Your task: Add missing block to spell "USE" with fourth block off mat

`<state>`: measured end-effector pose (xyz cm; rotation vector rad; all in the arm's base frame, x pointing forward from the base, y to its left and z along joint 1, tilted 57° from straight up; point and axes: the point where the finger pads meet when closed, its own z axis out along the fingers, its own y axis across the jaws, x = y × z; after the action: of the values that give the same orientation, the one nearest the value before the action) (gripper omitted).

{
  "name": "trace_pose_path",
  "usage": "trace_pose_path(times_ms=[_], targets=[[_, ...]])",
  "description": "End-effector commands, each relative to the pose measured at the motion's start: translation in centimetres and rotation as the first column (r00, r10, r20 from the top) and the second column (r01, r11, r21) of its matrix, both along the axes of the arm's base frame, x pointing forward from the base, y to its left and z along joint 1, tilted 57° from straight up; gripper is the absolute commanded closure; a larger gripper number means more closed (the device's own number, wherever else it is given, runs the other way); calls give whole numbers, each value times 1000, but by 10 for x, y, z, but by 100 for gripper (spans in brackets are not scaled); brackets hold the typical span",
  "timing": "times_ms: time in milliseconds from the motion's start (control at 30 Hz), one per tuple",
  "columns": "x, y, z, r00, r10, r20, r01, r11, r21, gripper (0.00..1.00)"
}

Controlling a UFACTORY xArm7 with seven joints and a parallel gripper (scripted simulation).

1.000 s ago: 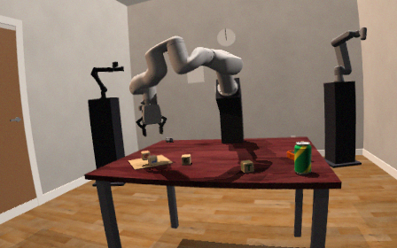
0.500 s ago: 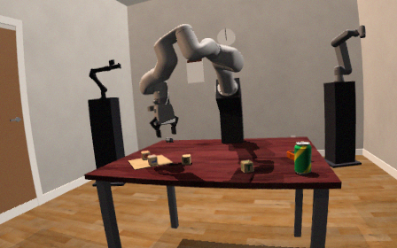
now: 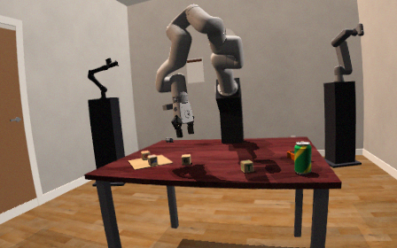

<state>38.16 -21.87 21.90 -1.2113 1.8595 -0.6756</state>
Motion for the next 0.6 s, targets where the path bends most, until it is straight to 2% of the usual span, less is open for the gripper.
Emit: trace_pose_path(times_ms=[0,100,133,200,267,300,567], targets=[[14,43,20,1000,3,-18,-6,990,-138,0],[18,60,26,999,26,-25,-30,984,-174,0],[23,74,31,999,45,-27,-50,978,-201,0],[23,74,31,999,45,-27,-50,978,-201,0],[31,103,40,996,83,-39,-90,961,-262,0],[31,105,41,996,85,-40,-93,960,-266,0],[53,175,64,982,174,-74,-190,896,-402,0]])
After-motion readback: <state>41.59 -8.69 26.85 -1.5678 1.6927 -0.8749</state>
